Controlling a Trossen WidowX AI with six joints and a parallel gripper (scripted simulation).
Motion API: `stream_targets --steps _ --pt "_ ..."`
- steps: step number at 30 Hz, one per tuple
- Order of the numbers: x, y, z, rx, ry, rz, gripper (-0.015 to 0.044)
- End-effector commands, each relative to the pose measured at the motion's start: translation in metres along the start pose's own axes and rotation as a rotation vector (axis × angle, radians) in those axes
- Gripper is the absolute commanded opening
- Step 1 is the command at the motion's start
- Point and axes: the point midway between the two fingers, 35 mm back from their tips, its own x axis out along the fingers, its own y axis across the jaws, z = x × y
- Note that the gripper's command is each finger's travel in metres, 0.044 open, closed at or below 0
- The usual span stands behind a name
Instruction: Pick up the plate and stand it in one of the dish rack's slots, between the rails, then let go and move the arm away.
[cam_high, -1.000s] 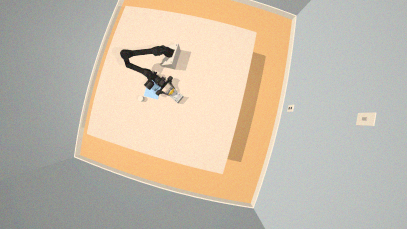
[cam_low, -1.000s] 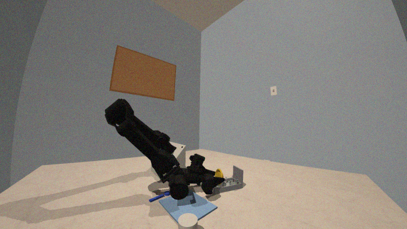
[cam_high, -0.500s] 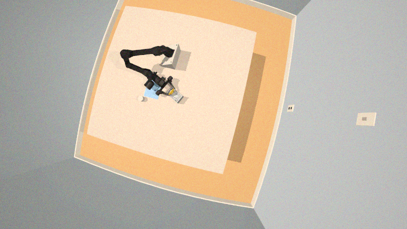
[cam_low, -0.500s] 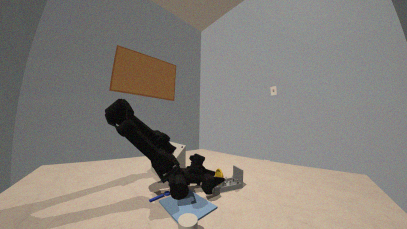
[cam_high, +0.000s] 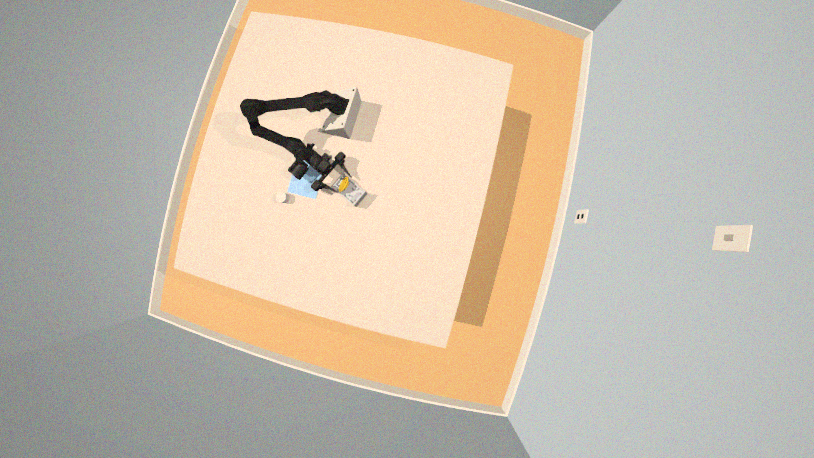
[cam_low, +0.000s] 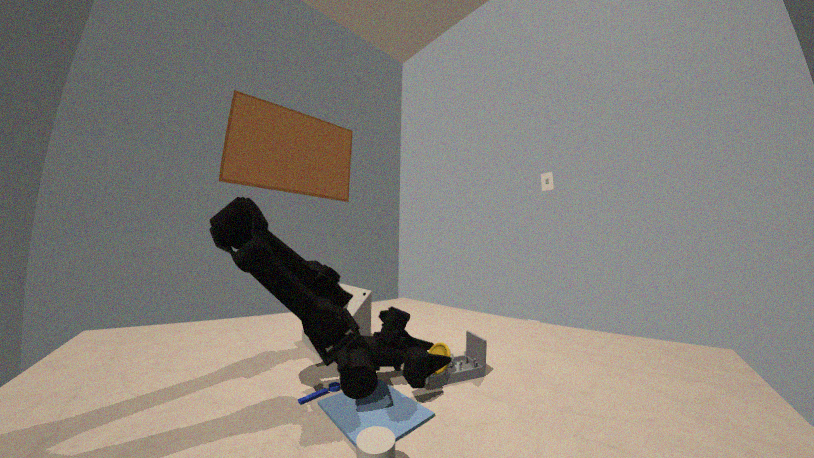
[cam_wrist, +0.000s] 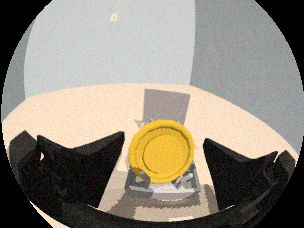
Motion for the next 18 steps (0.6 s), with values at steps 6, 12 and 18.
stream_targets --steps 6,12,18 --pt "-0.008 -0.008 0.075 0.006 0.01 0.008 0.04" --pt "-0.013 -0.016 0.116 0.013 -0.002 0.001 0.04" --pt "-0.011 -0.012 0.115 0.08 0.041 0.032 0.04"
